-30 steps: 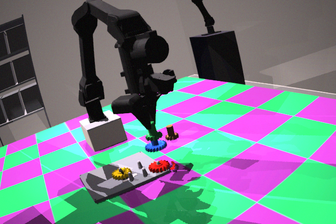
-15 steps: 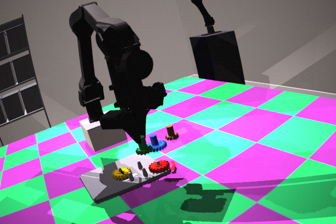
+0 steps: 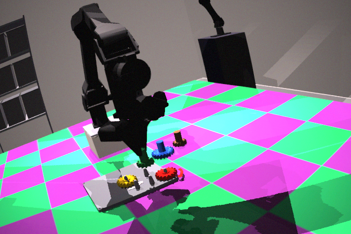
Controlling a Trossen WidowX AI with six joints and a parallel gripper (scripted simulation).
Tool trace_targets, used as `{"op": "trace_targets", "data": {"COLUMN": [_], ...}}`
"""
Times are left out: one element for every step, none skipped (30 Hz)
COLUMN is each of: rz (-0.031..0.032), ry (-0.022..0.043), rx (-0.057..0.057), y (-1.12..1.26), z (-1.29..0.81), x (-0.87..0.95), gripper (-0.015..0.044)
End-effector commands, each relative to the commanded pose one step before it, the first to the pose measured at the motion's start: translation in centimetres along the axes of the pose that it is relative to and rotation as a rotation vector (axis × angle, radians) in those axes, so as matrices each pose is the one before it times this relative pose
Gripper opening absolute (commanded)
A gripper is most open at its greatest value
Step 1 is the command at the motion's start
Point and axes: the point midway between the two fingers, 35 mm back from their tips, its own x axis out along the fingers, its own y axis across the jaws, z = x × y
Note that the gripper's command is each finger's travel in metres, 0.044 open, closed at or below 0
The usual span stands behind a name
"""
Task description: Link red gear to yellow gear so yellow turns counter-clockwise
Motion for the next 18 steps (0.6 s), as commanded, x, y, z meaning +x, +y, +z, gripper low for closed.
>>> {"op": "trace_targets", "data": {"rz": [0.00070, 0.00000, 0.00000, 0.00000, 0.00000, 0.00000, 0.00000, 0.00000, 0.00000, 0.00000, 0.00000, 0.00000, 0.00000, 0.00000, 0.00001, 0.00001, 0.00001, 0.00001], "ry": [0.00108, 0.00000, 0.00000, 0.00000, 0.00000, 0.00000, 0.00000, 0.00000, 0.00000, 0.00000, 0.00000, 0.00000, 0.00000, 0.00000, 0.00000, 0.00000, 0.00000, 0.00001], "rx": [-0.0042, 0.0000, 0.0000, 0.0000, 0.0000, 0.0000, 0.0000, 0.0000, 0.0000, 0.0000, 0.0000, -0.0028, -0.0055, -0.0092, -0.0138, -0.0157, -0.0182, -0.0209], "y": [-0.018, 0.000, 0.000, 0.000, 0.000, 0.000, 0.000, 0.000, 0.000, 0.000, -0.006, -0.002, 0.000, 0.001, 0.004, 0.005, 0.006, 0.007], "z": [-0.049, 0.000, 0.000, 0.000, 0.000, 0.000, 0.000, 0.000, 0.000, 0.000, 0.007, 0.005, 0.005, 0.006, 0.006, 0.004, 0.002, 0.000], "x": [-0.071, 0.000, 0.000, 0.000, 0.000, 0.000, 0.000, 0.000, 0.000, 0.000, 0.019, 0.024, 0.036, 0.055, 0.079, 0.089, 0.104, 0.122], "gripper": [0.0000, 0.0000, 0.0000, 0.0000, 0.0000, 0.0000, 0.0000, 0.0000, 0.0000, 0.0000, 0.0000, 0.0000, 0.0000, 0.0000, 0.0000, 0.0000, 0.0000, 0.0000]}}
